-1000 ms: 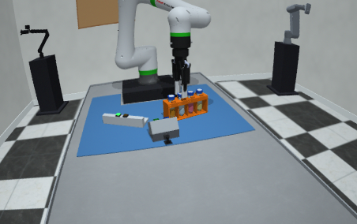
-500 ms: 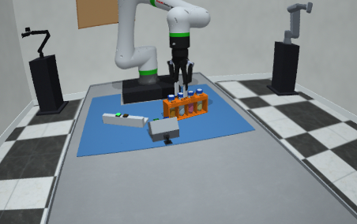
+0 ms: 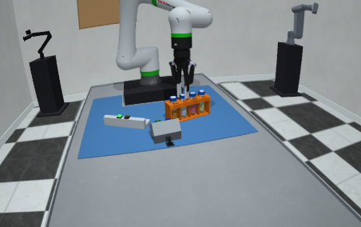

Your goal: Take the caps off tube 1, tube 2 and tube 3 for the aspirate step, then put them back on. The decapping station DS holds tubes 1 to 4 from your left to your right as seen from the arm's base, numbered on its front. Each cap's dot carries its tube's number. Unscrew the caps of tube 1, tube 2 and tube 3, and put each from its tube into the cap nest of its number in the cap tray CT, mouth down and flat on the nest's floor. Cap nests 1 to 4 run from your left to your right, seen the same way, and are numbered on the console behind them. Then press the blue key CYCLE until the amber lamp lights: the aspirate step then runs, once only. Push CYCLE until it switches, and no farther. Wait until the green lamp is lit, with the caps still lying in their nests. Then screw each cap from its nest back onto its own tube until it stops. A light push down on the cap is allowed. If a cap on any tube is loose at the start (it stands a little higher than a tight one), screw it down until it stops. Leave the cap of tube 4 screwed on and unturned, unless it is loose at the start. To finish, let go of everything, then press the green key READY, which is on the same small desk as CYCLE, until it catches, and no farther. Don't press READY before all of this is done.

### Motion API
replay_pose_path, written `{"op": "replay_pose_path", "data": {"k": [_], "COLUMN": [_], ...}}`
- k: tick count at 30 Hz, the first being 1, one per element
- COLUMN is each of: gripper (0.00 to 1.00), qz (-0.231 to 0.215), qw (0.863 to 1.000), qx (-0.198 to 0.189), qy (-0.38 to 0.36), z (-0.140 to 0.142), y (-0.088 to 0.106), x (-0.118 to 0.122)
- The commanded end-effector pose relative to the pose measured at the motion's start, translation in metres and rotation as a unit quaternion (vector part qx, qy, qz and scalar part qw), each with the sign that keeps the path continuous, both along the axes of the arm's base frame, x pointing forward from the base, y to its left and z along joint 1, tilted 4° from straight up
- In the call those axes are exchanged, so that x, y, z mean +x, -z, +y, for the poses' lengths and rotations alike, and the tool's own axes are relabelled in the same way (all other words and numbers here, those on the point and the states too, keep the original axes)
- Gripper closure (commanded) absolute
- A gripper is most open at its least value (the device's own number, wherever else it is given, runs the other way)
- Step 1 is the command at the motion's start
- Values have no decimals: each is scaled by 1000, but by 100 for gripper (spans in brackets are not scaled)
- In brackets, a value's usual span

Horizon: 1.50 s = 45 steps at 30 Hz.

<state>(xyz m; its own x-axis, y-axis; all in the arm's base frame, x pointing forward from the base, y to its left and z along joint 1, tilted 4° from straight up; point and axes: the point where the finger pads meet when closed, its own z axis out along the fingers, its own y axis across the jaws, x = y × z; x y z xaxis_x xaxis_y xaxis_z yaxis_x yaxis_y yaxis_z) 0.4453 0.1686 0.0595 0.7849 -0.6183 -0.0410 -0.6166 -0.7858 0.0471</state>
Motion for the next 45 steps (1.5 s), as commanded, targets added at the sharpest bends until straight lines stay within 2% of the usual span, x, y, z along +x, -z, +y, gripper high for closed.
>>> {"op": "replay_pose_path", "data": {"k": [1,3,5,10,14,20,22,23,29,30,42,45], "gripper": [100,100,100,100,100,100,100,100,100,65,65,65], "qz": [-1,-1,-1,-3,-4,-5,-5,-6,-6,-6,-6,-5], "qw": [997,993,993,970,941,884,884,868,868,868,868,923], "qx": [-4,-7,-7,-15,-21,-28,-28,-30,-30,-30,-30,-24], "qy": [71,120,120,243,338,467,467,495,495,495,495,384], "z": [0,0,0,0,0,0,0,0,0,0,0,0], "y": [0,0,0,1,1,1,1,1,1,1,1,1], "x": [0,0,0,0,0,0,0,0,0,0,0,0]}}
